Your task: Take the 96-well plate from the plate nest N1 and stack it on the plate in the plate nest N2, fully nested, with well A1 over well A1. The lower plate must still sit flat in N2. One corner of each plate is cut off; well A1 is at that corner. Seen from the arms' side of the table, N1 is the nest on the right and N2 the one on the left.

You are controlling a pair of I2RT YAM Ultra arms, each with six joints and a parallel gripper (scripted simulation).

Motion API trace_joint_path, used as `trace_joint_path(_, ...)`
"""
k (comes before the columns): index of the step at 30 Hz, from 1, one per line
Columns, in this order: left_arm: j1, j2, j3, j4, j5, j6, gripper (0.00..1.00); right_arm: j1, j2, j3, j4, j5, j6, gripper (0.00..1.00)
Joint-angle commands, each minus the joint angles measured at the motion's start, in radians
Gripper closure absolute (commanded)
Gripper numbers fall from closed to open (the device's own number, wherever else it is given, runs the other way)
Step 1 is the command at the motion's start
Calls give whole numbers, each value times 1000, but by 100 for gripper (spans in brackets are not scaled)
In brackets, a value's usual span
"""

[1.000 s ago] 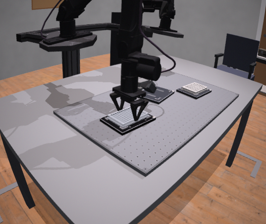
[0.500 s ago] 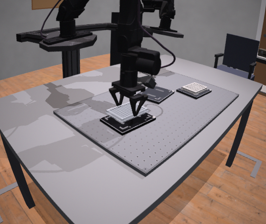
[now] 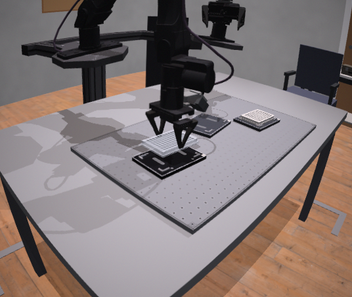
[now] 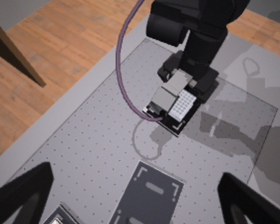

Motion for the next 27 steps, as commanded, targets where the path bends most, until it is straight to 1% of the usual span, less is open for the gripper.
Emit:
trace_joint_path(1, 141, 68, -42, 138, 18, 14, 0, 11, -32, -23, -16, -12, 6, 21)
trace_joint_path(2, 192, 94, -51, 170, 24, 17, 0, 11, -32, -23, -16, -12, 6, 21)
trace_joint_path(4, 192, 94, -51, 170, 24, 17, 0, 11, -32, -23, -16, -12, 6, 21)
trace_joint_path(5, 268, 150, -44, 224, 40, 26, 0, 11, -33, -23, -14, -12, 6, 21)
trace_joint_path(7, 381, 185, -75, 276, 42, 27, 0, 11, -33, -23, -14, -12, 6, 21)
trace_joint_path(16, 830, 409, -137, 522, 86, 43, 0, 5, -24, -12, -4, -4, 2, 21)
trace_joint_path(19, 956, 475, -148, 589, 103, 50, 0, 5, -24, -12, -4, -4, 2, 21)
trace_joint_path(21, 956, 475, -148, 589, 103, 50, 0, 5, -24, -12, -4, -4, 2, 21)
trace_joint_path(23, 1025, 521, -150, 634, 118, 57, 0, 13, -24, -23, -3, -3, 31, 21)
trace_joint_path(25, 1063, 542, -157, 657, 123, 57, 0, 32, -21, -24, 0, 0, 86, 21)
trace_joint_path(27, 1098, 561, -162, 674, 126, 57, 0, 82, -15, -27, -15, 4, 180, 21)
